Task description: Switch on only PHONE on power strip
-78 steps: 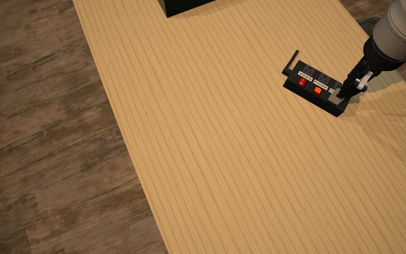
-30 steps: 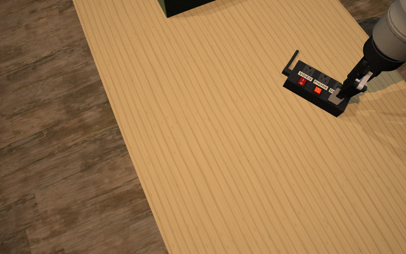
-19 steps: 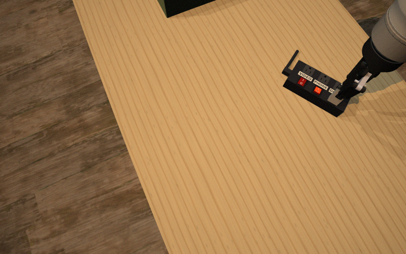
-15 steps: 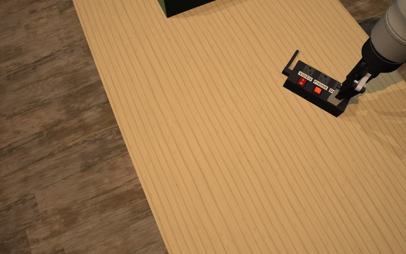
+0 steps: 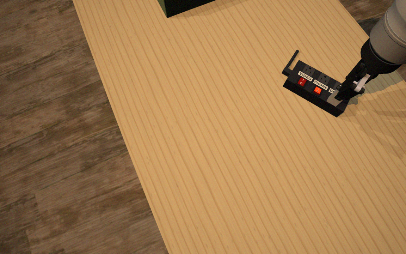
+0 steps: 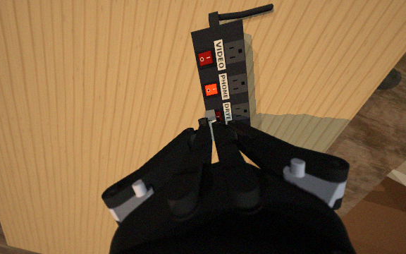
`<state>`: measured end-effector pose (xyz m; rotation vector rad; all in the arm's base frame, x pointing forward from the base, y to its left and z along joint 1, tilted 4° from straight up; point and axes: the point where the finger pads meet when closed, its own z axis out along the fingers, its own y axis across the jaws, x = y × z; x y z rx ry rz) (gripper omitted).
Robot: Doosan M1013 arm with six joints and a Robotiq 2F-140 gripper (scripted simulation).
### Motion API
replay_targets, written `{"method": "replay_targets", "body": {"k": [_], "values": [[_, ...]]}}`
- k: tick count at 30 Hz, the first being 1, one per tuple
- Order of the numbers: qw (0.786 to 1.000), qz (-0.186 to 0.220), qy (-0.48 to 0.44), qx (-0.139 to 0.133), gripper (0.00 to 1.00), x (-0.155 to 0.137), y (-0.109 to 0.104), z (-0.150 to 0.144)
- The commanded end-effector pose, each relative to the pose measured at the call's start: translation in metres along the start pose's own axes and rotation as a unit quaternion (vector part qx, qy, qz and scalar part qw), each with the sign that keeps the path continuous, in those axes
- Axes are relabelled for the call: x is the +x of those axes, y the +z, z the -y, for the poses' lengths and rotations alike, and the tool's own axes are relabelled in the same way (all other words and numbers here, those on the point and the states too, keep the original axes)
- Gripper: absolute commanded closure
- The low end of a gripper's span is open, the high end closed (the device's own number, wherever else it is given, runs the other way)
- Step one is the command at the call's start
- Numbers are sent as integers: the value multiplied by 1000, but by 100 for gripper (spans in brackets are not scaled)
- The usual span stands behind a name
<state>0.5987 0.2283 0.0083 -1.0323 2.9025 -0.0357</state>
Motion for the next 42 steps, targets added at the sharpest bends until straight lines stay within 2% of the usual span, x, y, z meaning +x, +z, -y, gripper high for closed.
{"method": "replay_targets", "body": {"k": [1,15,32,42], "values": [[1000,0,0,0,100,0,0,0],[1000,0,0,0,100,0,-1,0],[1000,0,0,0,100,0,-37,0],[1000,0,0,0,100,0,-39,0]]}}
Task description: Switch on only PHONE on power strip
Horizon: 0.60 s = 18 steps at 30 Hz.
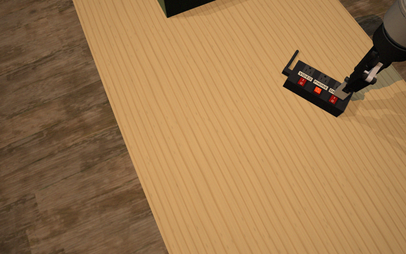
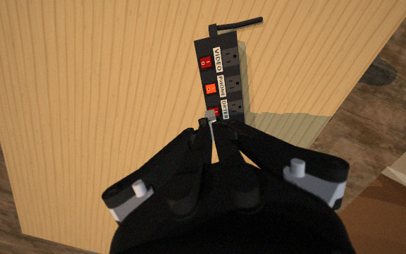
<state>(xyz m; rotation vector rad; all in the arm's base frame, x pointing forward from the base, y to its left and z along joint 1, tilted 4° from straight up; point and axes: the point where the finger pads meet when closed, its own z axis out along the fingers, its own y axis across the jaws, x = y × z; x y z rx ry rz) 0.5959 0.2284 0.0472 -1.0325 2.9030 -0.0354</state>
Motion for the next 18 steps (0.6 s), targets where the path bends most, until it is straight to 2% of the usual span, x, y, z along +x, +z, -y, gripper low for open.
{"method": "replay_targets", "body": {"k": [1,12,13,18], "values": [[1000,0,0,0,100,0,0,0],[1000,0,0,0,100,0,0,0],[1000,0,0,0,0,0,0,0],[1000,0,0,0,0,0,-2,0]]}}
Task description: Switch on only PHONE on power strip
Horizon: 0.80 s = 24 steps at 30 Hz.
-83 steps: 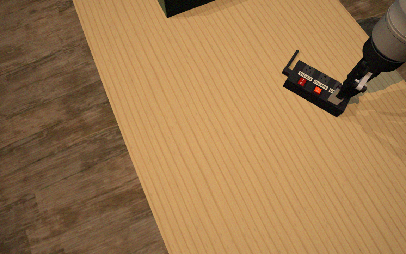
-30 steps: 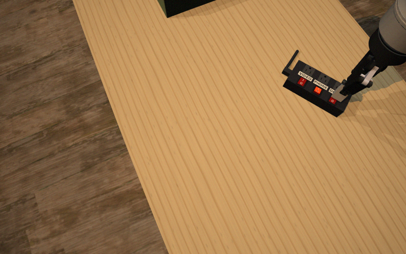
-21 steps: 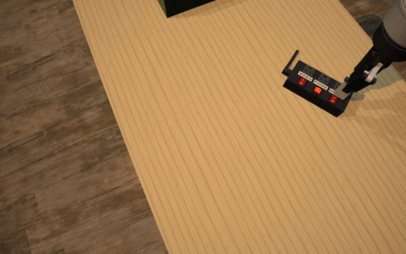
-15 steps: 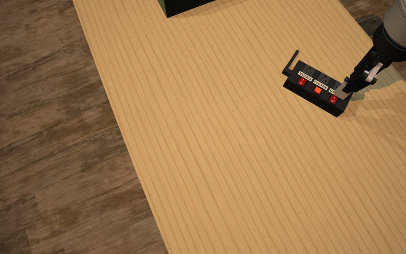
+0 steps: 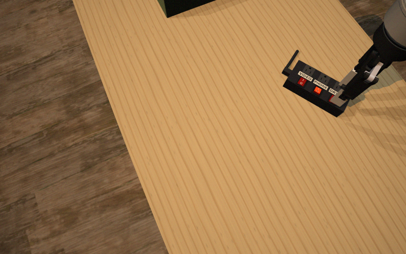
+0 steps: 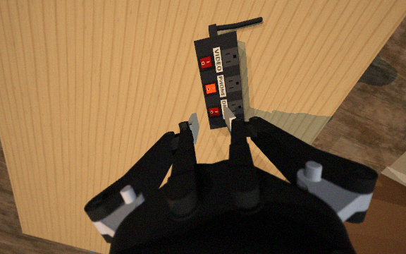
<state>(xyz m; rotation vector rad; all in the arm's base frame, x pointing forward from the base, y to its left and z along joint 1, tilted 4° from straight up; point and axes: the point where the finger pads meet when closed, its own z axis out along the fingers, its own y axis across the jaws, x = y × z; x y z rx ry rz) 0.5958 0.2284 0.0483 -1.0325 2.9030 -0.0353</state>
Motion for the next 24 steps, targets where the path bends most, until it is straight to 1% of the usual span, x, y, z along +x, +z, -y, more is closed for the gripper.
{"method": "replay_targets", "body": {"k": [1,4,7,15,17,21,24], "values": [[1000,0,0,0,0,0,-2,0],[1000,0,0,0,0,0,-8,0],[1000,0,0,0,0,0,-20,0],[1000,0,0,0,0,0,-59,0],[1000,0,0,0,0,0,-59,0],[1000,0,0,0,0,0,-75,0],[1000,0,0,0,0,0,-81,0]]}}
